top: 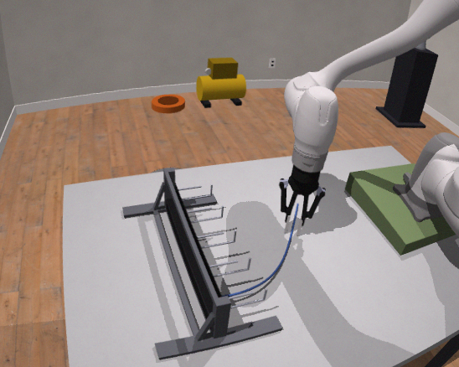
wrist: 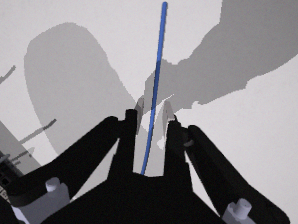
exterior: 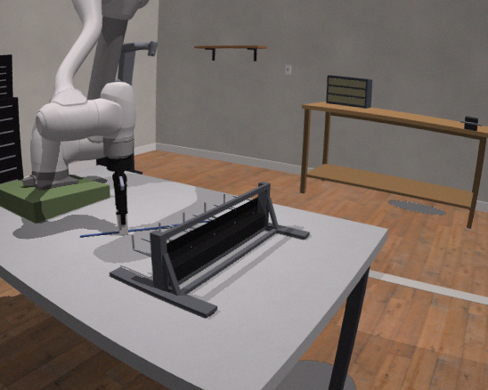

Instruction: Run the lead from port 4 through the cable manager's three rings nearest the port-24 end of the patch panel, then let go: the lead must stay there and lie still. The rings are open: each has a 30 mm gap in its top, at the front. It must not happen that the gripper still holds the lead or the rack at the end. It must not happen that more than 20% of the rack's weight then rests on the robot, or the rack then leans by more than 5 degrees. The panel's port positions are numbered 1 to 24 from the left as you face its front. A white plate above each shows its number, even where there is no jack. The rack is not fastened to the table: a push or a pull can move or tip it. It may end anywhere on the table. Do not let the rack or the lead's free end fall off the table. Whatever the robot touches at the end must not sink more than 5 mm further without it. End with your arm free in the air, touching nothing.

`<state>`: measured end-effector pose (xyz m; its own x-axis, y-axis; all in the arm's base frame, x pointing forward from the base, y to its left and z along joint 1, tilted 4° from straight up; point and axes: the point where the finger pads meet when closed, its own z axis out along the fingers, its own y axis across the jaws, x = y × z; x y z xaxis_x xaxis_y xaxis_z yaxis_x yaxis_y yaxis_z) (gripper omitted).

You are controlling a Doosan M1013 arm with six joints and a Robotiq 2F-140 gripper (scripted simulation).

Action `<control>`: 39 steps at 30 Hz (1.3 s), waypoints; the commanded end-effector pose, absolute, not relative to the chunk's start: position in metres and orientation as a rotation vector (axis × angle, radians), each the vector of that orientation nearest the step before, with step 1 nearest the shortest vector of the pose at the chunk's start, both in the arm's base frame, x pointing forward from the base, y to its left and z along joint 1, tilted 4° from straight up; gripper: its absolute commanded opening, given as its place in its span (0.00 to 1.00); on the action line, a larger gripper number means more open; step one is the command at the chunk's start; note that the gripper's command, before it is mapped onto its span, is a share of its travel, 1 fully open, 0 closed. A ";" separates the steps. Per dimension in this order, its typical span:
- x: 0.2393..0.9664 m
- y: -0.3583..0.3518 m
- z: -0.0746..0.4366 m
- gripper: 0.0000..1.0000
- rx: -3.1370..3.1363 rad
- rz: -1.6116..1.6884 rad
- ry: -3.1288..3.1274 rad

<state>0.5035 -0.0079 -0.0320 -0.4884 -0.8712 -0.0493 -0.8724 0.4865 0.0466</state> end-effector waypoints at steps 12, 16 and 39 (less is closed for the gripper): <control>0.504 -0.008 -0.032 0.00 -1.579 0.102 2.692; 0.504 -0.008 -0.032 0.00 -1.579 0.102 2.692; 0.504 -0.008 -0.032 0.00 -1.579 0.102 2.692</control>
